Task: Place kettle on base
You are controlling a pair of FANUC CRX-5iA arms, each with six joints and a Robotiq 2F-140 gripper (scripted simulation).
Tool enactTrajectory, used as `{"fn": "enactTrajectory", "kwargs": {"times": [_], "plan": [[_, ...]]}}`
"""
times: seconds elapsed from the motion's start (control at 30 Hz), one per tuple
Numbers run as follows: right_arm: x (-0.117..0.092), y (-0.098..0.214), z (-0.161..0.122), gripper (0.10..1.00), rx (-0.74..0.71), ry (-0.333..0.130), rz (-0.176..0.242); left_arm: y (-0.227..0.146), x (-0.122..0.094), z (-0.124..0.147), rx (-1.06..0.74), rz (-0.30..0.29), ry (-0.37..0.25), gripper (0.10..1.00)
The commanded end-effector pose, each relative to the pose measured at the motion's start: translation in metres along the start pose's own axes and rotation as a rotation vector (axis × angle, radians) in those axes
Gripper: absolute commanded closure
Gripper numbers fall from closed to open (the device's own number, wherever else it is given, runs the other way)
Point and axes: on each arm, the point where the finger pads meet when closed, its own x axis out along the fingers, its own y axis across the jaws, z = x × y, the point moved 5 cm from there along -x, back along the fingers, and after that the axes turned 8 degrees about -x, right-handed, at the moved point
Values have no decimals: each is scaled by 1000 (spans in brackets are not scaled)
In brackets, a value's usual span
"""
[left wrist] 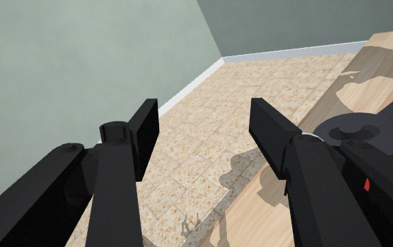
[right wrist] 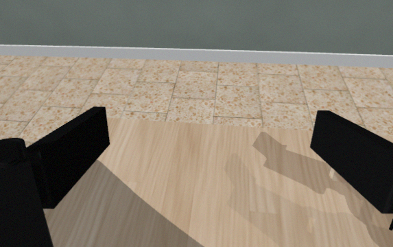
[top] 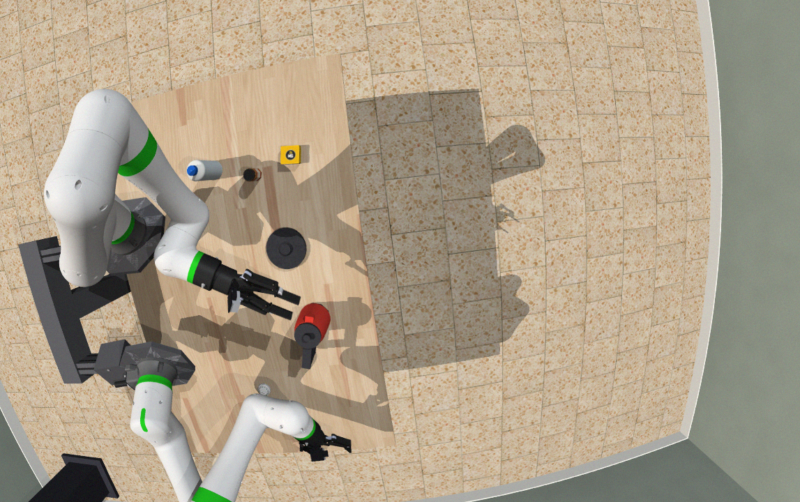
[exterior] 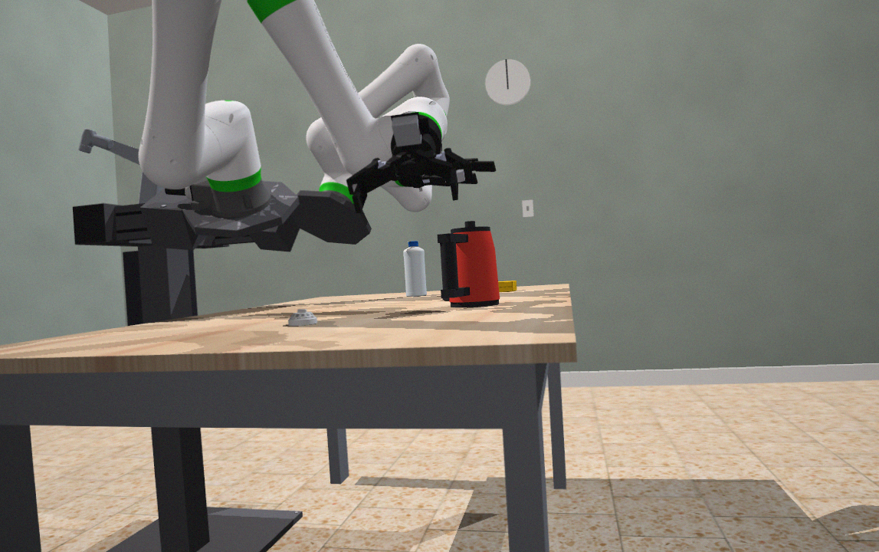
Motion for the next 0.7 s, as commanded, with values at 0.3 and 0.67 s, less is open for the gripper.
{"fn": "enactTrajectory", "kwargs": {"times": [0.3,0.67], "plan": [[94,128,-81,98,-93,-86,406,-4,4,-1,9,-10,-3,576],[130,249,-129,98,-128,-243,642,-16,18,1,41,-43,-15,576]]}}
